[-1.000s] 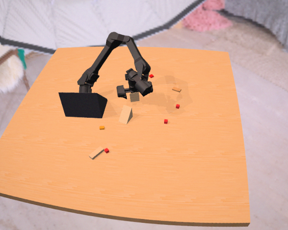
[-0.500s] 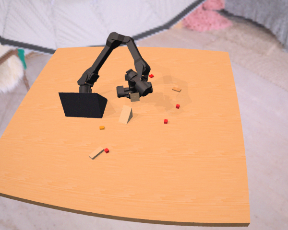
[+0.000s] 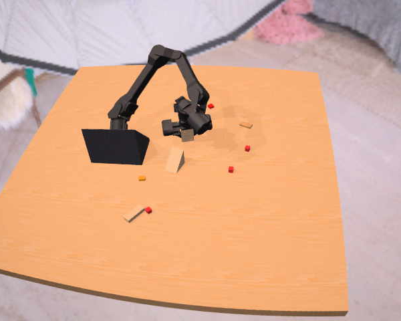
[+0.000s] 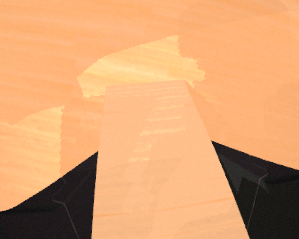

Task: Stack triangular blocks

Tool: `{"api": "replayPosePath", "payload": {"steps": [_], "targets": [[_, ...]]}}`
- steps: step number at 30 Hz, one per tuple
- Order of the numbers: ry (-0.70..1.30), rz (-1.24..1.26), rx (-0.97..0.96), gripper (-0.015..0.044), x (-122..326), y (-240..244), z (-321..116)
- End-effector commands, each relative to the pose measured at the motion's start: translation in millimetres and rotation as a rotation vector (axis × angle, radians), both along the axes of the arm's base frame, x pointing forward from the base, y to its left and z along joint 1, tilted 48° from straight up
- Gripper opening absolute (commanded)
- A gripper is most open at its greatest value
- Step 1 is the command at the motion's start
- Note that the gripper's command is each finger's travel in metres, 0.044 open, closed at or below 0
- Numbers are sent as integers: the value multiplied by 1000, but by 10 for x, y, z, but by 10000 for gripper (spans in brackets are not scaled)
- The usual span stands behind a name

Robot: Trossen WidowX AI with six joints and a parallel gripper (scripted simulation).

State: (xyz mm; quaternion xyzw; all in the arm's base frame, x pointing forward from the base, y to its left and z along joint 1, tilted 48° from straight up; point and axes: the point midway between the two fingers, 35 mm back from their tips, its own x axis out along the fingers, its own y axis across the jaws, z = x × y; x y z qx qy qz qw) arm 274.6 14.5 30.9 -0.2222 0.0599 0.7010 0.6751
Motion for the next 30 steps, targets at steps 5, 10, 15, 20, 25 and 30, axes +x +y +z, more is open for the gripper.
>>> {"api": "replayPosePath", "payload": {"steps": [5, 10, 15, 20, 25, 30], "targets": [[-6, 0, -4, 0, 7, -19, 10], [-6, 0, -4, 0, 7, -19, 10], [-6, 0, -4, 0, 7, -19, 10], [-4, -2, -17, 0, 1, -14, 16], [-8, -24, -130, 0, -20, -9, 88], [-18, -52, -260, 0, -37, -3, 176]]}}
